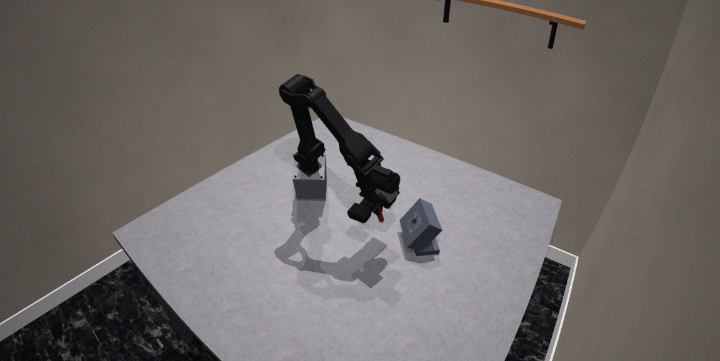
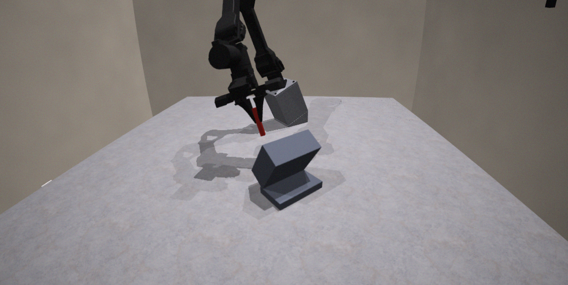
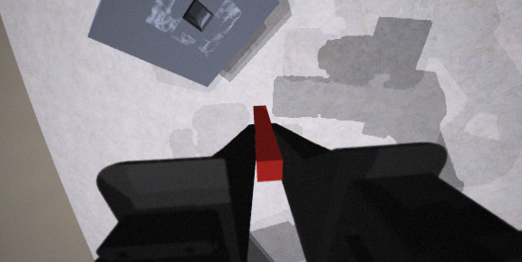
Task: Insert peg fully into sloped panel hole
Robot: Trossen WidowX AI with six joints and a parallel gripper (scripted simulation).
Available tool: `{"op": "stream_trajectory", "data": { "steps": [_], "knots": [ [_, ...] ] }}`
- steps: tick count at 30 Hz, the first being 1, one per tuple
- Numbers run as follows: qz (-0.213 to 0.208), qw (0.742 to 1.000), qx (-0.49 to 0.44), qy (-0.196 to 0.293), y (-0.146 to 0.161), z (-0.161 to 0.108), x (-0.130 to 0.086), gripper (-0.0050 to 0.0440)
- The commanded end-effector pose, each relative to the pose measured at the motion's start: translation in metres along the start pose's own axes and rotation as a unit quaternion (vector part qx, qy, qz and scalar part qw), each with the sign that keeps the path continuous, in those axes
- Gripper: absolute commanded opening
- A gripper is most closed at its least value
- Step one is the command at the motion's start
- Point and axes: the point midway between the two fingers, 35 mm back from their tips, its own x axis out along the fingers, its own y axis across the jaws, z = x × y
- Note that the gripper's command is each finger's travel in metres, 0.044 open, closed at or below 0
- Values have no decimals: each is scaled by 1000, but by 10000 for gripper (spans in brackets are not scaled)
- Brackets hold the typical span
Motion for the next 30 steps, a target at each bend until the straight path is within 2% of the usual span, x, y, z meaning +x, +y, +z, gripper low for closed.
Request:
{"op": "stream_trajectory", "data": {
  "steps": [1,30],
  "knots": [
    [13,999,25,-21,-1,3,-4,0],
    [102,978,157,-87,-4,5,-4,0]
  ]
}}
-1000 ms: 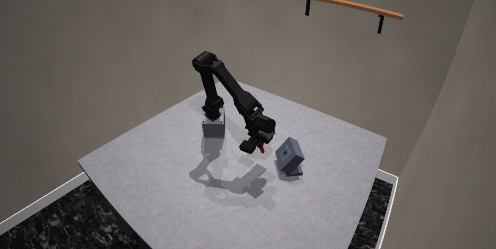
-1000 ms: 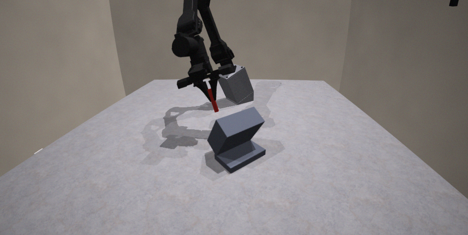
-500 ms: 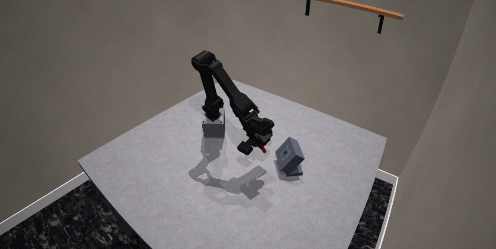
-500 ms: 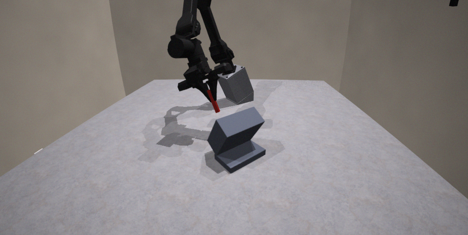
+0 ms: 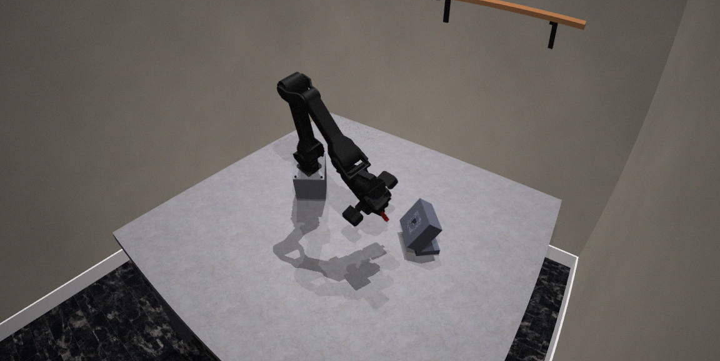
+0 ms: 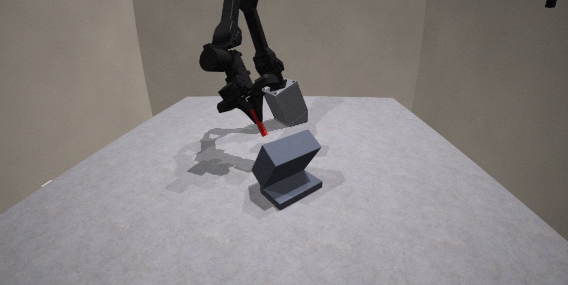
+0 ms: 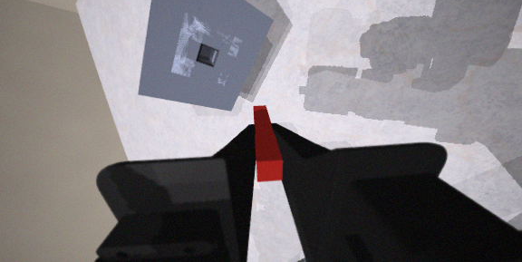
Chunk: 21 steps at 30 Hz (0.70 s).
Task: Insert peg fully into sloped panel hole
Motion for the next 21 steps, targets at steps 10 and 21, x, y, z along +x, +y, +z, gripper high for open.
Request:
{"op": "stream_trajectory", "data": {
  "steps": [10,21],
  "knots": [
    [42,997,53,-37,0,4,-7,0],
    [83,989,102,-61,0,6,-11,0]
  ]
}}
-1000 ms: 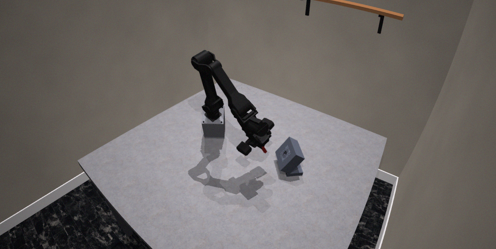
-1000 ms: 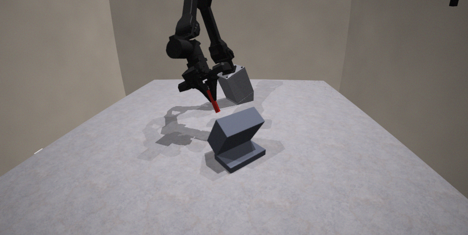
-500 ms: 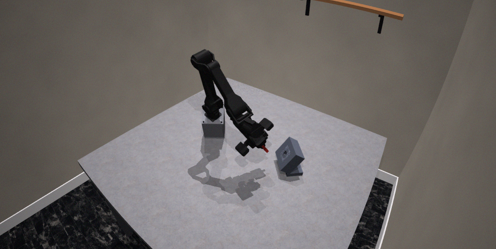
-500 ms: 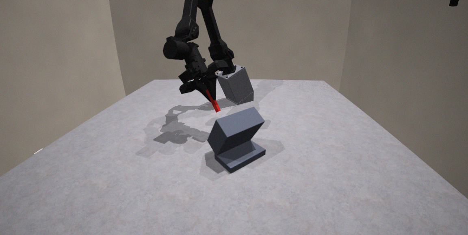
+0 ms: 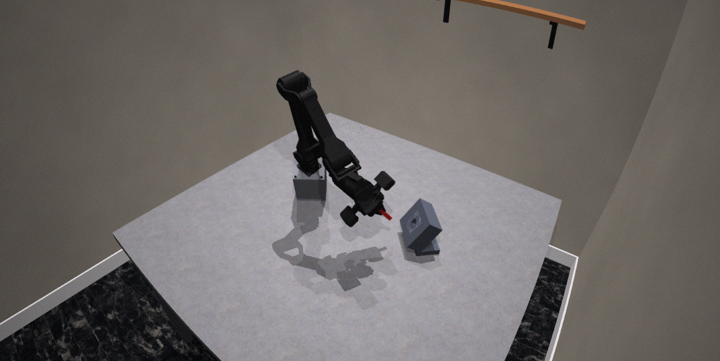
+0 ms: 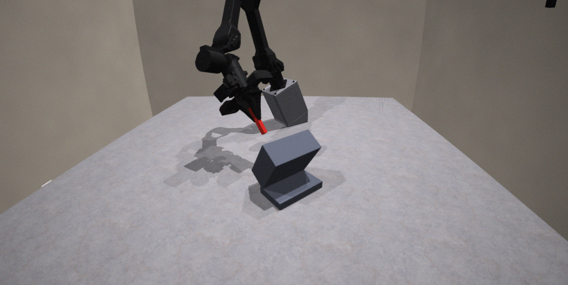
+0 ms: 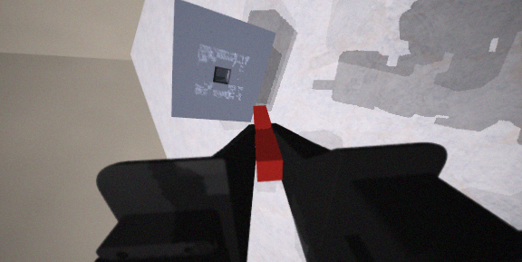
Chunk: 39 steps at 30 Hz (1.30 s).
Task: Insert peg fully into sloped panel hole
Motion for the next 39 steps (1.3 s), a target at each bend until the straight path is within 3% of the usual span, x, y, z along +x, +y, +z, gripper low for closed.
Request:
{"op": "stream_trajectory", "data": {
  "steps": [1,15,39],
  "knots": [
    [17,1000,16,-18,2,3,-5,0],
    [60,996,61,-40,2,5,-11,0],
    [91,990,90,-57,11,13,6,0]
  ]
}}
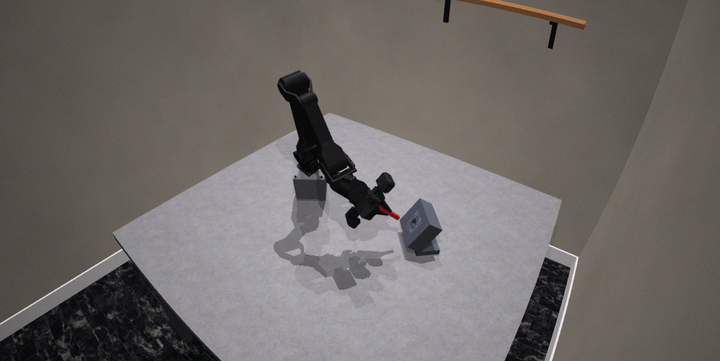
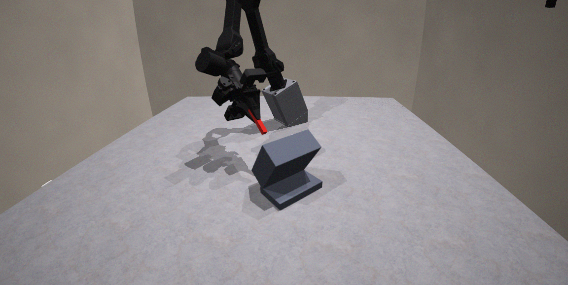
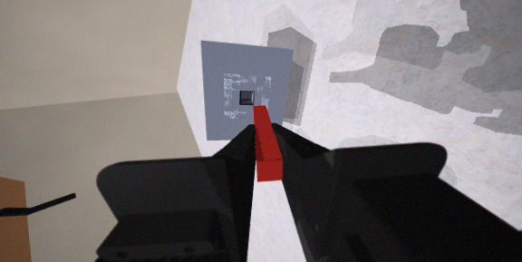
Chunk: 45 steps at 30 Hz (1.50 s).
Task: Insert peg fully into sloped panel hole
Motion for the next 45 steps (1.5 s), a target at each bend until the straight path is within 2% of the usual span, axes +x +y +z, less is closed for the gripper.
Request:
{"op": "stream_trajectory", "data": {
  "steps": [1,26,45],
  "knots": [
    [9,1000,4,-4,3,1,3,0],
    [48,998,39,-17,8,1,23,0],
    [59,997,49,-19,6,-1,28,0]
  ]
}}
